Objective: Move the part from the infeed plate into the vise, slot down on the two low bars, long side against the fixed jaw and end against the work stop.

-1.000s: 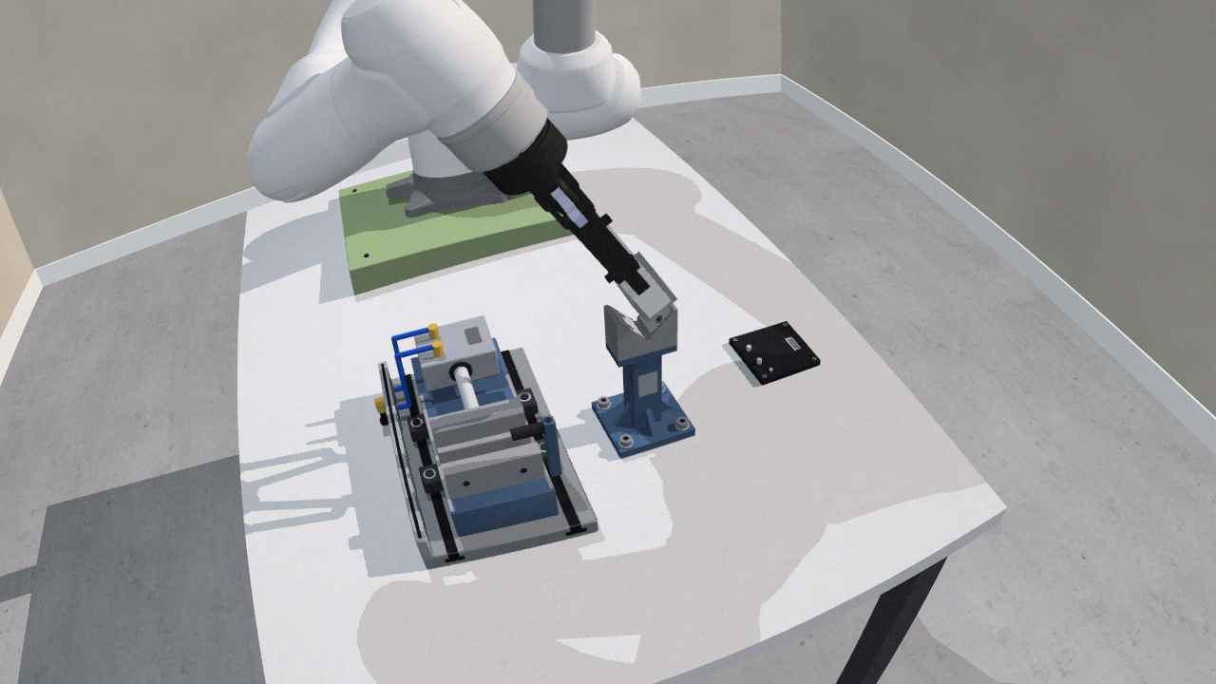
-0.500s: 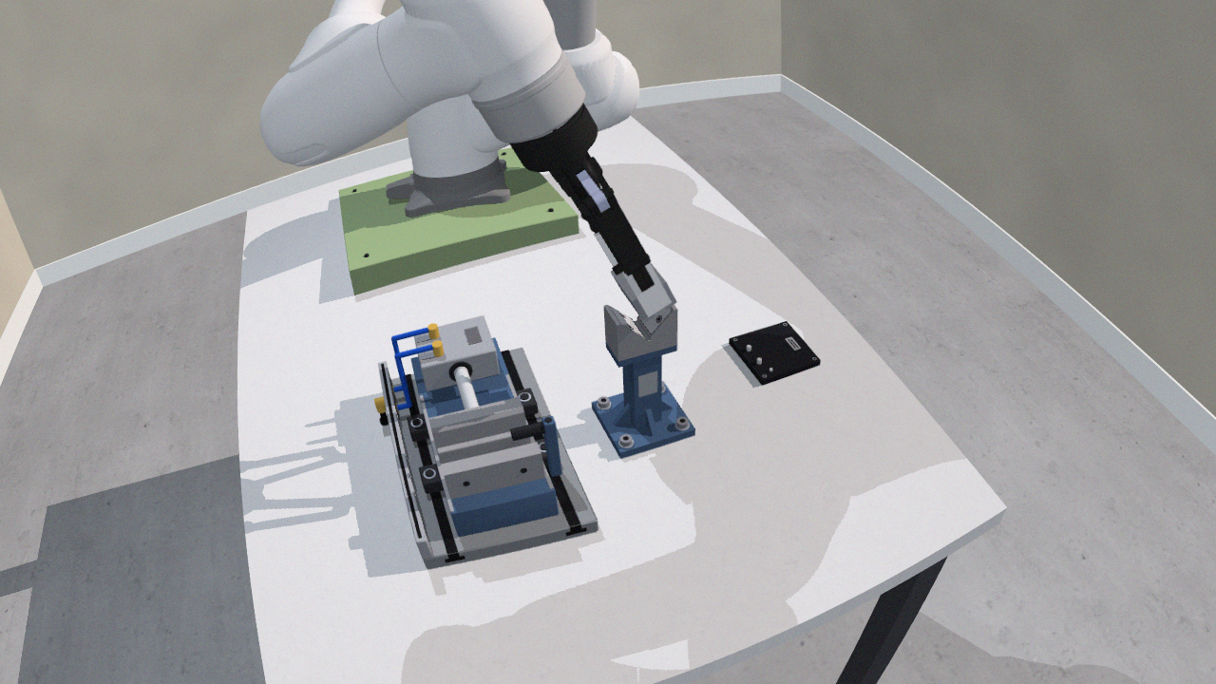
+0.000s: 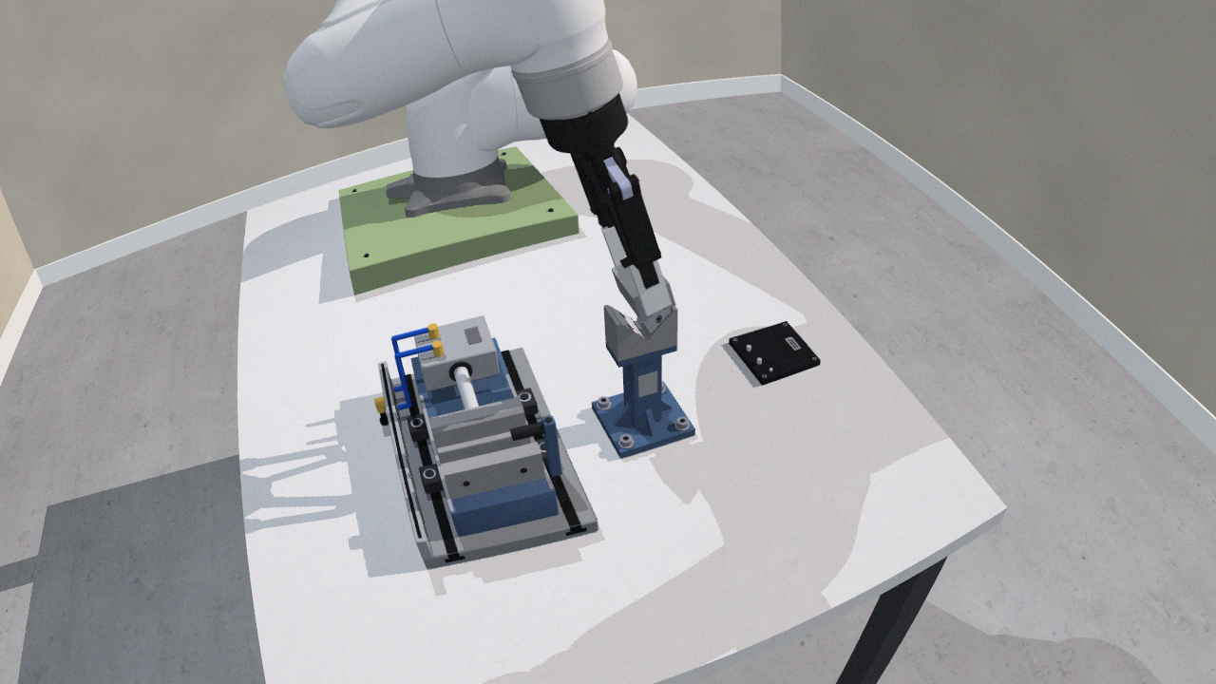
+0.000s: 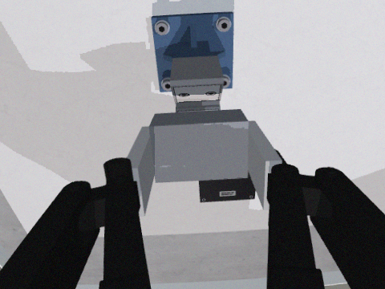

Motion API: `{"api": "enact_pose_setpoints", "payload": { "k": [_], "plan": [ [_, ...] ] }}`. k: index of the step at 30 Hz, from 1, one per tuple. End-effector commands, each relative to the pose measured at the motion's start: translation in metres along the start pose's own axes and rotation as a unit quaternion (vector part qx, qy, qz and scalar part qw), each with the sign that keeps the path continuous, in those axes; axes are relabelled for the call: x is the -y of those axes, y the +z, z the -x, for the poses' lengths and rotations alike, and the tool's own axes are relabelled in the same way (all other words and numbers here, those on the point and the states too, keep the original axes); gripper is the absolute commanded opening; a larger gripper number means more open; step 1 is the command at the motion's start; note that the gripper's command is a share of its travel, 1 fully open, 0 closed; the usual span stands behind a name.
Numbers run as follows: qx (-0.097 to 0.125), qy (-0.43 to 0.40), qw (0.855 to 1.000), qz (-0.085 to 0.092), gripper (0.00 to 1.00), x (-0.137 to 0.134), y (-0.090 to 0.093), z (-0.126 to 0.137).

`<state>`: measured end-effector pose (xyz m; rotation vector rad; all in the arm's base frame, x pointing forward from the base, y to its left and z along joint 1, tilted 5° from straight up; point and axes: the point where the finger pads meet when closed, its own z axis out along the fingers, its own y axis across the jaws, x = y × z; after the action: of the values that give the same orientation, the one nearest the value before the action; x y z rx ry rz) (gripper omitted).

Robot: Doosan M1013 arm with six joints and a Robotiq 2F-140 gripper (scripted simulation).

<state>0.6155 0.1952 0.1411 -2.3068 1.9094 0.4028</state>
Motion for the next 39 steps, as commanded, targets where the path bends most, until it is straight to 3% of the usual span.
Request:
{"api": "enact_pose_setpoints", "payload": {
  "k": [1,9,23,39],
  "plan": [
    [-0.021,0.0,1.0,0.0,0.0,-0.0002,0.0001,0.001],
    [-0.058,0.0,0.998,0.0,0.0,-0.0002,0.0002,0.0029],
    [-0.098,0.0,0.995,0.0,0.0,-0.0001,0.0005,0.005],
    [-0.121,0.0,0.993,0.0,0.0,-0.0002,0.0008,0.0062]
  ]
}}
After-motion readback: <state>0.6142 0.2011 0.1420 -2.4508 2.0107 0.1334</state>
